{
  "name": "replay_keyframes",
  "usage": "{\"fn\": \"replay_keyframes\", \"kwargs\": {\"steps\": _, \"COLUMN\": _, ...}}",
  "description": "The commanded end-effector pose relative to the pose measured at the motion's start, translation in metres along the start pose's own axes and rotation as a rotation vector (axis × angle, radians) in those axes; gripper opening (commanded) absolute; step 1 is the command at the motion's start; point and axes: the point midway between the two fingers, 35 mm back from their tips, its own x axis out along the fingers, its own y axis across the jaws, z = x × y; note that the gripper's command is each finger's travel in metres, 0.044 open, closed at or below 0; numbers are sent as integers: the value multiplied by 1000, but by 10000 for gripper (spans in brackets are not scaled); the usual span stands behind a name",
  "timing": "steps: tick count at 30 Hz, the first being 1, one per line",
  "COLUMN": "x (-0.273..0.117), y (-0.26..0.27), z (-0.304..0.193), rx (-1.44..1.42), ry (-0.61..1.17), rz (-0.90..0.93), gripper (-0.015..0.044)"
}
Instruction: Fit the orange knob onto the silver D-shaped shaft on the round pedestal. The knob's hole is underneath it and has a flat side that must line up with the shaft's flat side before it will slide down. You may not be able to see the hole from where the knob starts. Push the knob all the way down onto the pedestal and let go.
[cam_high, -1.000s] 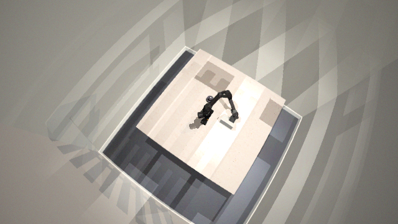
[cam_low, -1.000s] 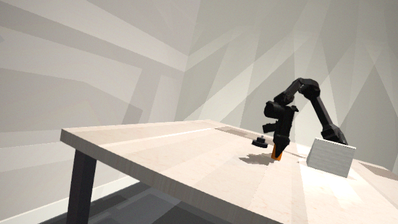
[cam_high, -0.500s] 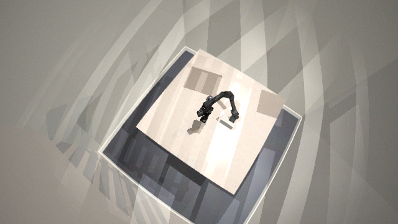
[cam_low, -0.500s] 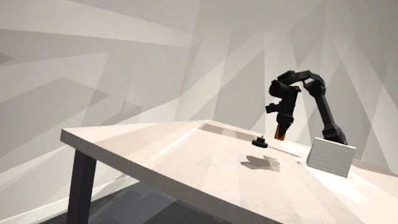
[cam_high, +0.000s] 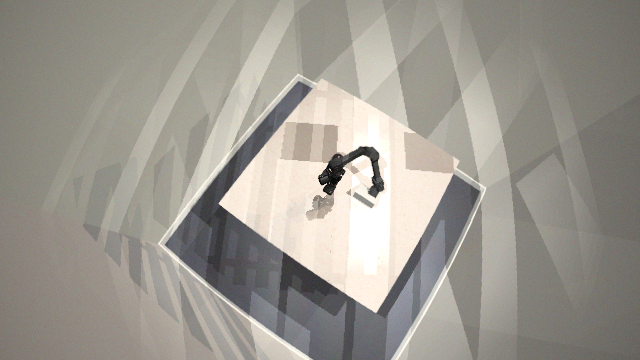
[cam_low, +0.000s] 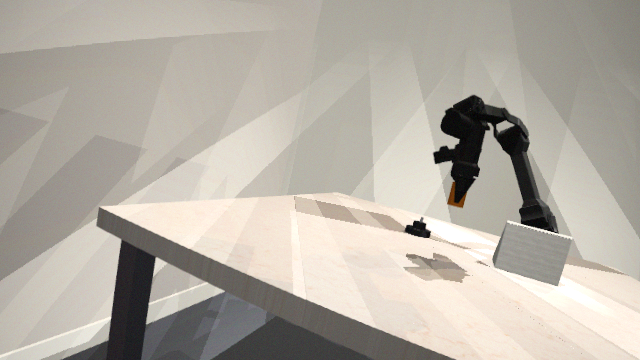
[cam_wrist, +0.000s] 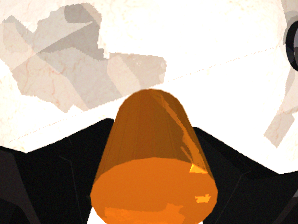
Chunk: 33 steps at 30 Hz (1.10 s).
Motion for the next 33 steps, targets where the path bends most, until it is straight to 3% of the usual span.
{"fn": "replay_keyframes", "kwargs": {"steps": 1, "x": -6, "y": -3, "z": 1, "rx": -5, "ry": -1, "rz": 53, "gripper": 0}}
{"fn": "replay_keyframes", "kwargs": {"steps": 33, "x": -75, "y": -42, "z": 21, "rx": -10, "ry": 2, "rz": 777, "gripper": 0}}
